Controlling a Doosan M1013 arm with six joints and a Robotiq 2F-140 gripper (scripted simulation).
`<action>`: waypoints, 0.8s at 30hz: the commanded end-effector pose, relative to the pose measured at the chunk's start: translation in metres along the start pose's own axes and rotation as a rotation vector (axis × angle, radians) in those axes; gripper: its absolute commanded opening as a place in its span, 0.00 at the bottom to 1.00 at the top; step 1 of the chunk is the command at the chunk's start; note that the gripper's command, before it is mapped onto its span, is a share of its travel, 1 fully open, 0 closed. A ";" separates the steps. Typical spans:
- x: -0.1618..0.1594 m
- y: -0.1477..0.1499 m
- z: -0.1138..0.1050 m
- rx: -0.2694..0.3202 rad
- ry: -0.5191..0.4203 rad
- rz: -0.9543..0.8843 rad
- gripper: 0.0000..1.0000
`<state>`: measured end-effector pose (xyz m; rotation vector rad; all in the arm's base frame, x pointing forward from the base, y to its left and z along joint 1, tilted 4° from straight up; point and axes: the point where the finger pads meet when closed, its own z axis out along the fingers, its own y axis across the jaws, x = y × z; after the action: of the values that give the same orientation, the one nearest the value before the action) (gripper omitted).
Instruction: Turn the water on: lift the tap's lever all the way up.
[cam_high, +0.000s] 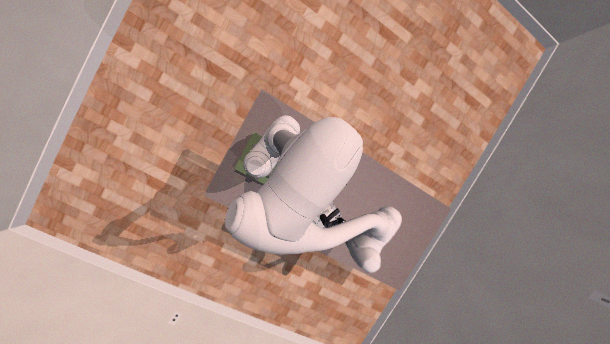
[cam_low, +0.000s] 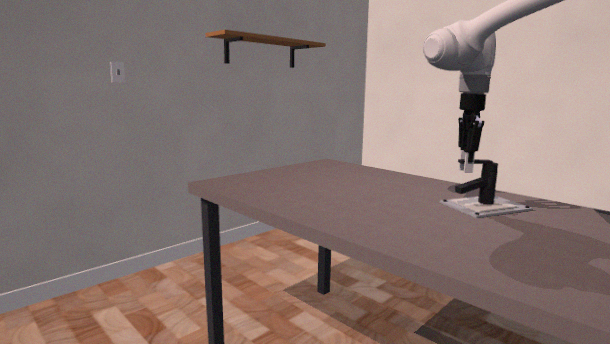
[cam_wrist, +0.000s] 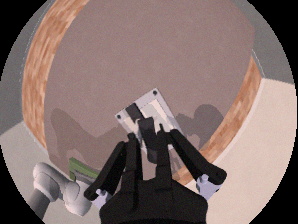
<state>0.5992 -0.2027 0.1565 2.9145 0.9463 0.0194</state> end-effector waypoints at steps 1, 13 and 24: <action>0.000 0.000 0.000 0.000 0.000 0.000 0.00; -0.004 0.000 -0.015 0.000 0.000 0.000 0.00; -0.011 0.000 -0.029 0.000 0.000 0.000 0.00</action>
<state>0.5907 -0.2064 0.1820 2.9146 0.9463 0.0198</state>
